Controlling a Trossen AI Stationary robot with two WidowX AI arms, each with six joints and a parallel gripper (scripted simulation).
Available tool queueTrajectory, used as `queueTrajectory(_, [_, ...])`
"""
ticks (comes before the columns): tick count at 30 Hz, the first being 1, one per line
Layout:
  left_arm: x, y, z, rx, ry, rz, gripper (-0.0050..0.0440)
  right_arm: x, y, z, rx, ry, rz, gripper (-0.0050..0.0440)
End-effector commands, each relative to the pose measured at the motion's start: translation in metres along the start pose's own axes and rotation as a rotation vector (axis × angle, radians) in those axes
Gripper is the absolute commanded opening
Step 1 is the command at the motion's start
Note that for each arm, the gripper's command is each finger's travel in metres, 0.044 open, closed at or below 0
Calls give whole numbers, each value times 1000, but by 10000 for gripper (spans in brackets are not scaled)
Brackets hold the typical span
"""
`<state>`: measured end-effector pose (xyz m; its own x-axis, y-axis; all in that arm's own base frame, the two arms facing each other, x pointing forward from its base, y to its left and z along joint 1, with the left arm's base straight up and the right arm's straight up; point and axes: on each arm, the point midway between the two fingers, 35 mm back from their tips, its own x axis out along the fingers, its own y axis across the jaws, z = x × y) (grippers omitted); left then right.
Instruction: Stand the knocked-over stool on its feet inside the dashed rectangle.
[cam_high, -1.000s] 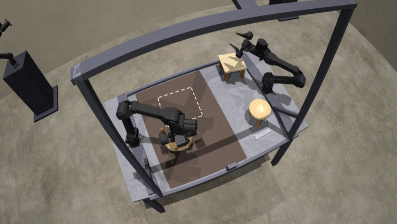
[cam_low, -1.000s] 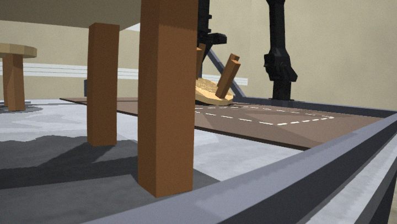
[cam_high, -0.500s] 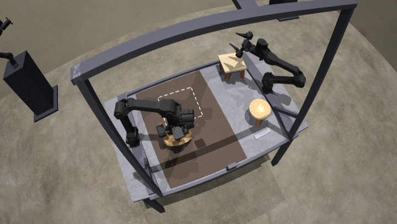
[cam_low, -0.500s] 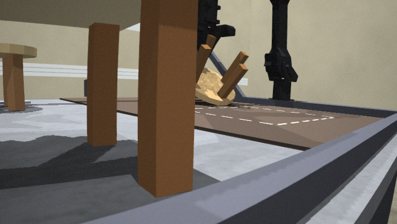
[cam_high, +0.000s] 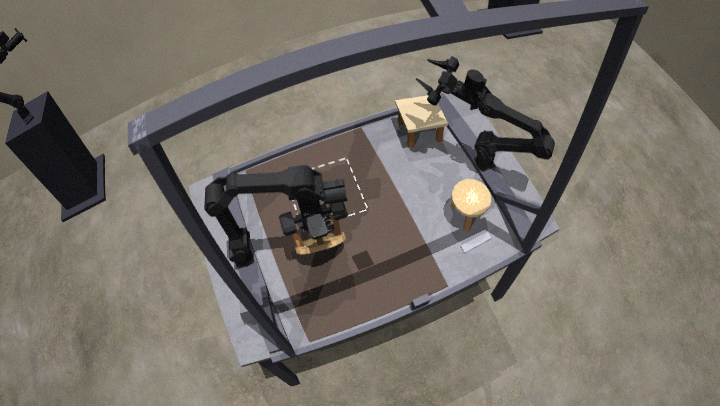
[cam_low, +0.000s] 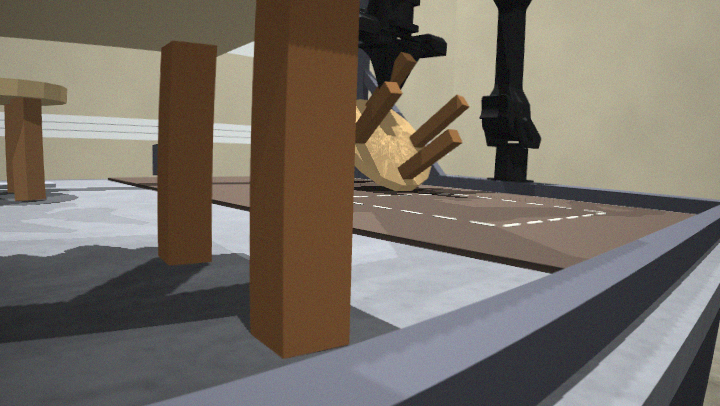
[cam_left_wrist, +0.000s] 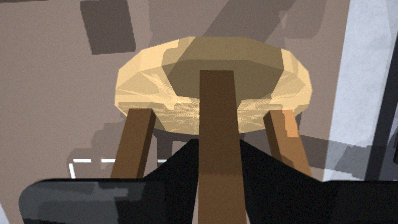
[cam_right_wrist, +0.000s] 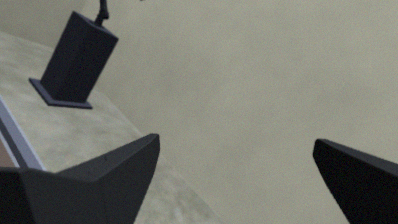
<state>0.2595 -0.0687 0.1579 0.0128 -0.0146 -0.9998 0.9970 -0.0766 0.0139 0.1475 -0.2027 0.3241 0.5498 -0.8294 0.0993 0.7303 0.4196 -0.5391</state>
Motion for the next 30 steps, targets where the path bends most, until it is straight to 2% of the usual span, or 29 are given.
queueTrajectory(1, [-2, 0, -21, -7, 15, 4, 94, -1, -4, 6, 2, -15, -8, 400])
queueTrajectory(21, [4, 0, -70, -7, 13, -1, 94, -1, -4, 6, 2, -15, -8, 400])
queueTrajectory(30, [8, 0, -84, -7, 12, -3, 94, -1, -4, 6, 2, -15, -8, 400])
